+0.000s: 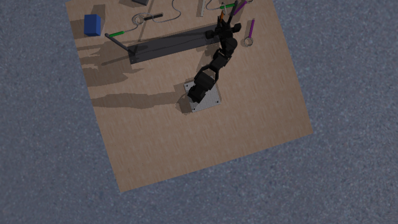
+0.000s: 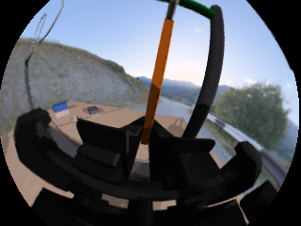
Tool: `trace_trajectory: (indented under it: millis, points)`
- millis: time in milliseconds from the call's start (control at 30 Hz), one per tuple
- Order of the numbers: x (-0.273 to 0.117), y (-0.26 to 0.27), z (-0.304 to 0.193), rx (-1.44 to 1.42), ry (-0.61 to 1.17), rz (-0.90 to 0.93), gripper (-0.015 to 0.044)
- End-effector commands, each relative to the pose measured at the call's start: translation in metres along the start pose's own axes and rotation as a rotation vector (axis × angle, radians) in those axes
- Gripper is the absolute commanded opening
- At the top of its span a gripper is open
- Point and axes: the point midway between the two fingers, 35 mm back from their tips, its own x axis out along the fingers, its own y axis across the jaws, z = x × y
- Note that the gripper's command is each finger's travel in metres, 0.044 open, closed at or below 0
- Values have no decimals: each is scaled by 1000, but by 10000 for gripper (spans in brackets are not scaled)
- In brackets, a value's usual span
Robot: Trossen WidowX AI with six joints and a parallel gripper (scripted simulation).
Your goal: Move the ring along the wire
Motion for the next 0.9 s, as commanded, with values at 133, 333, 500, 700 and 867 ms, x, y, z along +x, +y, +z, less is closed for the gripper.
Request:
trace_trajectory:
  millis: [133, 333, 500, 700, 867]
  points:
    - [0, 0, 0, 0, 0, 0, -150]
    - [0, 0, 0, 0, 0, 0, -150]
    - [0, 0, 4, 2, 0, 1, -150]
    - [0, 1, 17, 8, -1, 2, -150]
    - [0, 1, 17, 8, -1, 2, -150]
